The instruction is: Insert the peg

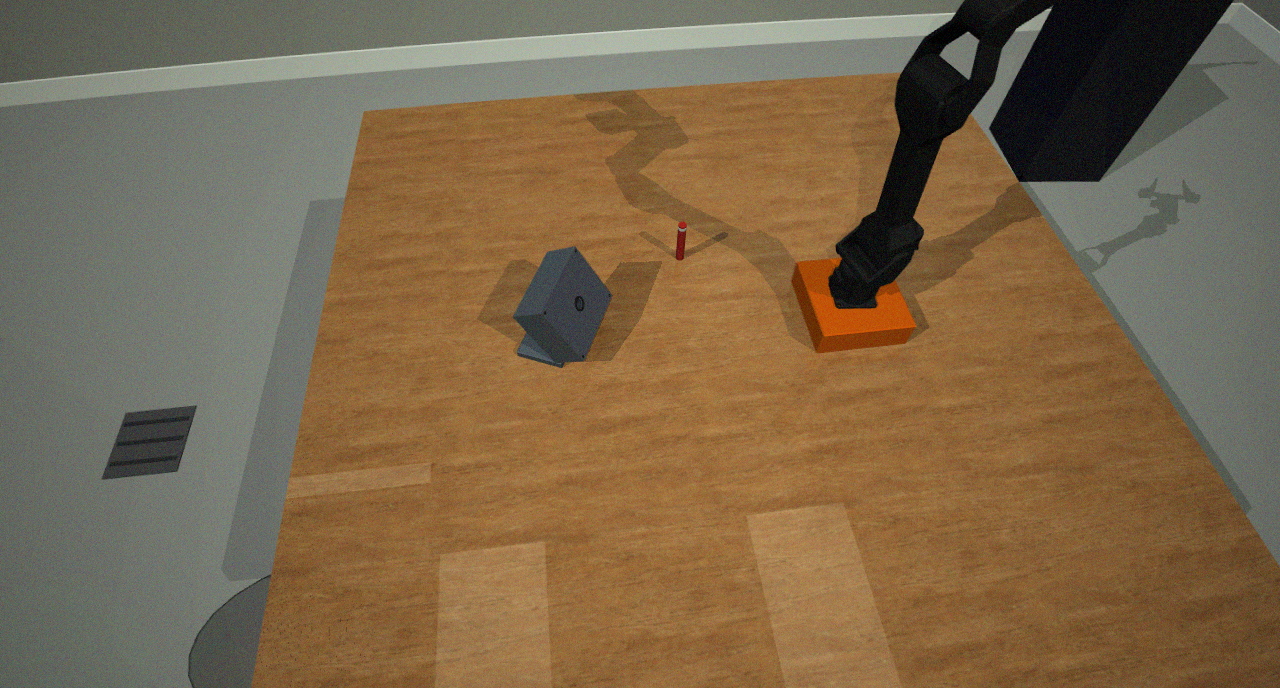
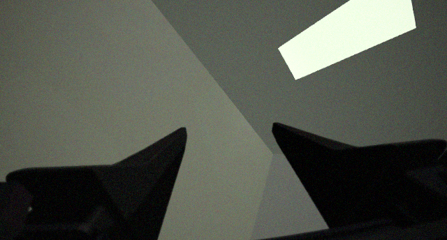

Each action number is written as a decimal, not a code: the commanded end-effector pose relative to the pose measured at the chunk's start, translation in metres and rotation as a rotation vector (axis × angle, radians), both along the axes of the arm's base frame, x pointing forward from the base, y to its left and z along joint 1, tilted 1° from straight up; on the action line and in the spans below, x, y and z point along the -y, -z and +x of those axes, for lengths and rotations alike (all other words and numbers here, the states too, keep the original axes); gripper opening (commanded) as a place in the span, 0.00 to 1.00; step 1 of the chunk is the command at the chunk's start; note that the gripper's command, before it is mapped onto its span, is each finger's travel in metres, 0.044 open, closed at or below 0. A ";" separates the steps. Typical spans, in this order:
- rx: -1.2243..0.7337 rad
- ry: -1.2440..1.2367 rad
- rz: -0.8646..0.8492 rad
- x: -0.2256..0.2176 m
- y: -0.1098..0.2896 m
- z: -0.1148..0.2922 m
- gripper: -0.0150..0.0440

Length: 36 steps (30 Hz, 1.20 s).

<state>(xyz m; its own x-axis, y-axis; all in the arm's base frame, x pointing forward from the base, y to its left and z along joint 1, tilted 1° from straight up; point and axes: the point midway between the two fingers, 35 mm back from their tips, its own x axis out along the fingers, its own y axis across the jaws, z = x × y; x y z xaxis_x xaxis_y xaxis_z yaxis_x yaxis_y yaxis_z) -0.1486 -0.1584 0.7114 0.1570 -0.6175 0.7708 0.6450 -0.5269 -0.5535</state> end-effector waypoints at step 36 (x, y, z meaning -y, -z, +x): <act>0.378 -0.287 0.151 0.106 0.051 -0.012 1.00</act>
<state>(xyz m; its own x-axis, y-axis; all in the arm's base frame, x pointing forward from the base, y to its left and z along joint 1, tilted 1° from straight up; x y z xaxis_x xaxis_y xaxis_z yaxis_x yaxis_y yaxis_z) -0.1678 -0.2611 0.6649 0.0581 -0.6941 0.7175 0.9039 -0.2685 -0.3330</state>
